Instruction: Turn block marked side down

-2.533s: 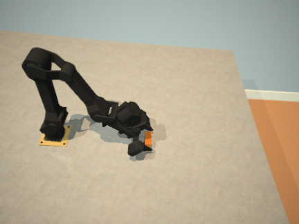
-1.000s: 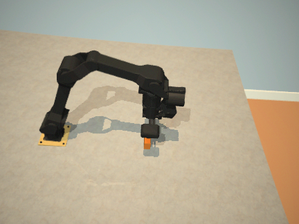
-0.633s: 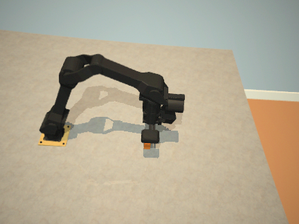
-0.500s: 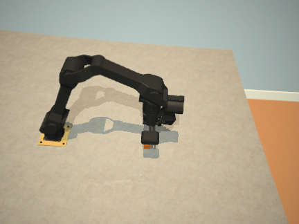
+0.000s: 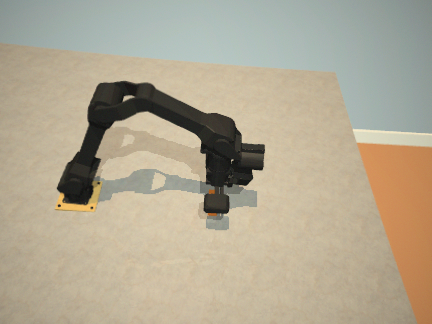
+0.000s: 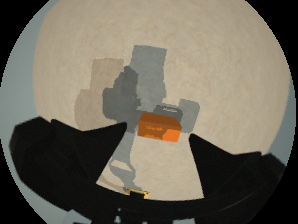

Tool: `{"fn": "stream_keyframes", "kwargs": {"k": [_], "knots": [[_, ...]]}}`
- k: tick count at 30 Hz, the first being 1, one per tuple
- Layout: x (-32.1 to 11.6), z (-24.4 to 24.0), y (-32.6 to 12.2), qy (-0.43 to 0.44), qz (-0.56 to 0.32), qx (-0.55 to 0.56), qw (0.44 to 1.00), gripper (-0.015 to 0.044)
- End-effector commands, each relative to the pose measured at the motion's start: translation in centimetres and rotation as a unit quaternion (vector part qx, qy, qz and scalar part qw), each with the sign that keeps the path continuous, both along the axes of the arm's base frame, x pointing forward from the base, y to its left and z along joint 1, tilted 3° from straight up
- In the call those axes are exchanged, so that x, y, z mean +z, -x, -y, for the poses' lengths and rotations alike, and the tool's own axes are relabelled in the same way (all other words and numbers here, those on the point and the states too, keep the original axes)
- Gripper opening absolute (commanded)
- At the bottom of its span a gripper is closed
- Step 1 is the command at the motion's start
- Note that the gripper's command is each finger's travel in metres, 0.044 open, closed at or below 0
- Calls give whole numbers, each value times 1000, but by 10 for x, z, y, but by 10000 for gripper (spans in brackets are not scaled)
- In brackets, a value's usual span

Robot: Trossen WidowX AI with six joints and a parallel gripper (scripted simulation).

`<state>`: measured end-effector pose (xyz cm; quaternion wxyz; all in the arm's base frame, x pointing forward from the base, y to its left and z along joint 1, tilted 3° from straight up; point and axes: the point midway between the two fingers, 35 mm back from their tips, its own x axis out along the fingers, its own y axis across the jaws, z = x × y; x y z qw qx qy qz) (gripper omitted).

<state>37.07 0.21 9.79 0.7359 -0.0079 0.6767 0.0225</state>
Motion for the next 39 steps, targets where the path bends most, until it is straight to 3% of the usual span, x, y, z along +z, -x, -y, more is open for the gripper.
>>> {"fn": "stream_keyframes", "kwargs": {"k": [1, 9, 15, 36, 39], "knots": [[-10, 1, 1, 3, -5, 1, 1000, 440], [-21, 0, 1, 3, -5, 1, 1000, 440], [-21, 0, 1, 3, -5, 1, 1000, 282], [-21, 0, 1, 3, -5, 1, 1000, 143], [-12, 1, 1, 3, -5, 1, 1000, 64]]}}
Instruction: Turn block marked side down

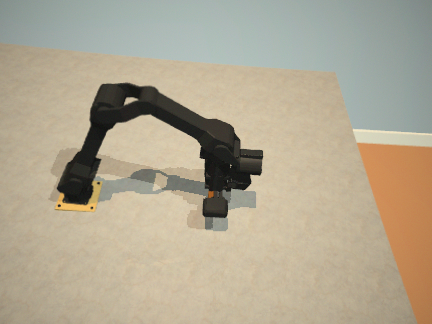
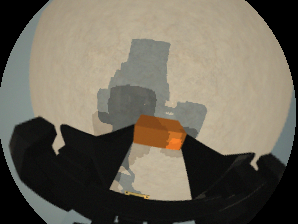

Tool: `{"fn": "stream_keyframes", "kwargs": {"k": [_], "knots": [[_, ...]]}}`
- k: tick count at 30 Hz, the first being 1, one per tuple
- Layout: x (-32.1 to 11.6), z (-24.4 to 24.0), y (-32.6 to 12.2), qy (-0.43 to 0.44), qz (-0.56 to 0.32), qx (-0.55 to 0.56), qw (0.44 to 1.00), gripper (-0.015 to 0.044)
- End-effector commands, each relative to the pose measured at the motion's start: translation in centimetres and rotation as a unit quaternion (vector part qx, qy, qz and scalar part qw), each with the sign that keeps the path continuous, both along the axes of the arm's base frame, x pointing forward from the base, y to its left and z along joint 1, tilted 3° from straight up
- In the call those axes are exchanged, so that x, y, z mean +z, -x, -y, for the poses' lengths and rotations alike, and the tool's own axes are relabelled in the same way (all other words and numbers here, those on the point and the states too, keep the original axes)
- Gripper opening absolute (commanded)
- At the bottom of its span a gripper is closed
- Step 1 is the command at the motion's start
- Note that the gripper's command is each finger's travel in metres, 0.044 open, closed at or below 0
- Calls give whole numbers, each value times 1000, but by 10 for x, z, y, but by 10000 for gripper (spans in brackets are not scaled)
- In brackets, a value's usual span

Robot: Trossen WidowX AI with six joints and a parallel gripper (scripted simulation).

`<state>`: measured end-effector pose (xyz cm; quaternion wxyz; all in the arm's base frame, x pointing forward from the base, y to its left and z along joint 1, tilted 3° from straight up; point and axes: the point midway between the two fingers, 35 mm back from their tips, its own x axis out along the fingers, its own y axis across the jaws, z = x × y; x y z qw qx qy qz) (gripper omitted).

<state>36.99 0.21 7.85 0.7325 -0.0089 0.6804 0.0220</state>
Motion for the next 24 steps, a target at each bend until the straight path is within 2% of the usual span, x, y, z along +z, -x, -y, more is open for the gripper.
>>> {"fn": "stream_keyframes", "kwargs": {"k": [1, 3, 11, 24], "knots": [[13, 1, 1, 1, 0, 1, 1000, 38], [24, 1, 2, 1, 0, 1, 1000, 0], [28, 1, 2, 1, 4, 1, 1000, 0], [20, 1, -2, -4, 99, -2, 995, 0]]}}
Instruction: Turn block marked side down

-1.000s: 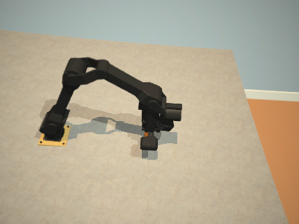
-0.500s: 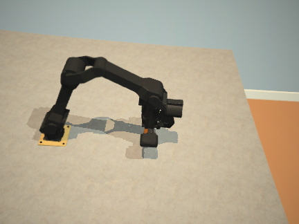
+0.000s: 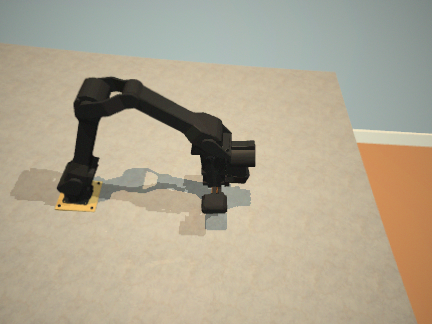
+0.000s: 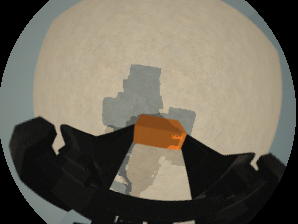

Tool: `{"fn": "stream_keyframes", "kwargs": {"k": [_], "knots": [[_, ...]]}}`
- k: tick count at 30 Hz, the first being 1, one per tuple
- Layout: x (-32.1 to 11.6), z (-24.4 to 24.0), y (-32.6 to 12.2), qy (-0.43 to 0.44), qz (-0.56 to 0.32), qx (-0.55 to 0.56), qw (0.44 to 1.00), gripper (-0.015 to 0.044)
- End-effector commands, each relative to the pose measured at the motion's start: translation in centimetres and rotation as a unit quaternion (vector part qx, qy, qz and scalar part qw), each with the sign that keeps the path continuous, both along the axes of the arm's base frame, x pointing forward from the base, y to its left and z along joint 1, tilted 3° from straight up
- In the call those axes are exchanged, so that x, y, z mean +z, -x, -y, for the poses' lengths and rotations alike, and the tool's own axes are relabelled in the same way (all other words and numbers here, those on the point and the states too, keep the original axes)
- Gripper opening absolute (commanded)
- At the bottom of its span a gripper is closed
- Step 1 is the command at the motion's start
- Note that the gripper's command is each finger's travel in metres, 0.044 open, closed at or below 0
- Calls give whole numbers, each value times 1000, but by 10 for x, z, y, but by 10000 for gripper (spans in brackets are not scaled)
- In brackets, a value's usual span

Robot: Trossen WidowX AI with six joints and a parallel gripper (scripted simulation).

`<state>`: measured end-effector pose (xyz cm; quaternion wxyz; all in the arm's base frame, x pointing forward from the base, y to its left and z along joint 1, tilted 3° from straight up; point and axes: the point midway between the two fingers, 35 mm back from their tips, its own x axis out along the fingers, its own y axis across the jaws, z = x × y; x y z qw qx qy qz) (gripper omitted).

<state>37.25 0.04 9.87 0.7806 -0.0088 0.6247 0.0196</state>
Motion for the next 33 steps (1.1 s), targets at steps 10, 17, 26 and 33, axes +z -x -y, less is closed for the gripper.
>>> {"fn": "stream_keyframes", "kwargs": {"k": [10, 17, 26, 33], "knots": [[-4, -1, 2, -7, 99, 0, 995, 0], [-5, -1, 4, -9, 150, 0, 989, 0], [-6, -1, 10, -11, 213, 0, 977, 0], [-8, -1, 9, -11, 223, 0, 975, 0]]}}
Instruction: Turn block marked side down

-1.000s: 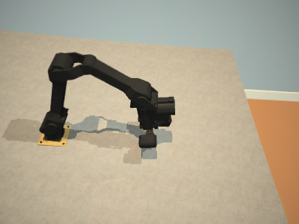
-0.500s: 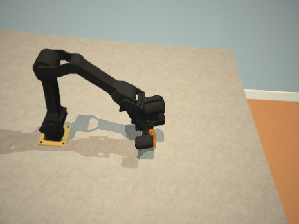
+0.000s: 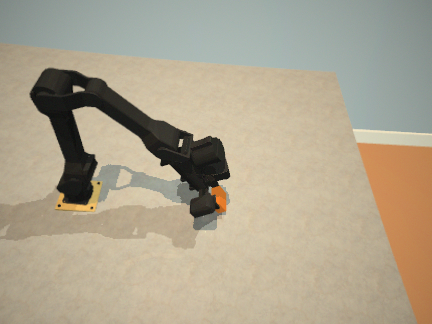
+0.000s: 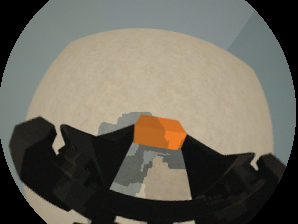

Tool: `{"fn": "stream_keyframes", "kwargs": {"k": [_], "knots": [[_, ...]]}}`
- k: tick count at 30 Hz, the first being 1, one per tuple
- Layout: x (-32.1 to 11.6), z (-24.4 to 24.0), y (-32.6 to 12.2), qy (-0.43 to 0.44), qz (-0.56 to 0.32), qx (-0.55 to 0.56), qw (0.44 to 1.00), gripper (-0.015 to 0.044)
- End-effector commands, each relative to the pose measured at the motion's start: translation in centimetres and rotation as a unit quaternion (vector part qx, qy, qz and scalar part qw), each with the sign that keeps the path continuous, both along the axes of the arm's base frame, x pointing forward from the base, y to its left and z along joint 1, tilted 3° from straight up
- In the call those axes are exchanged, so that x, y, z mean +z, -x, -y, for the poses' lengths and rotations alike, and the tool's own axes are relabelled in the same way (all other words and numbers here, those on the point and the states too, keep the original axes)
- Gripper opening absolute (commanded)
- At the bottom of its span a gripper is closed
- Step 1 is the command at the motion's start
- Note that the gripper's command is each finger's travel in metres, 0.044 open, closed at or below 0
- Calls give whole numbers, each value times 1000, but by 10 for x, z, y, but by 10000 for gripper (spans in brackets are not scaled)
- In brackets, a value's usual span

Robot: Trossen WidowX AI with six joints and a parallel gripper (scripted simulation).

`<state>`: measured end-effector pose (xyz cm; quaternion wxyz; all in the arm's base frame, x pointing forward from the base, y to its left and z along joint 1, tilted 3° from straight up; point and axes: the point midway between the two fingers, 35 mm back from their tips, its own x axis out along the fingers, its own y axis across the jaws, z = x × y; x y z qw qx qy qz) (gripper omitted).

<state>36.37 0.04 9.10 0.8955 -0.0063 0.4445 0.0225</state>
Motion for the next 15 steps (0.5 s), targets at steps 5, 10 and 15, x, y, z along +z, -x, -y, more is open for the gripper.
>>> {"fn": "stream_keyframes", "kwargs": {"k": [5, 10, 15], "knots": [[-11, -1, -10, -5, 45, -1, 999, 0], [-22, -1, -16, -6, 81, -2, 997, 0], [-30, 0, -20, -8, 117, -2, 993, 0]]}}
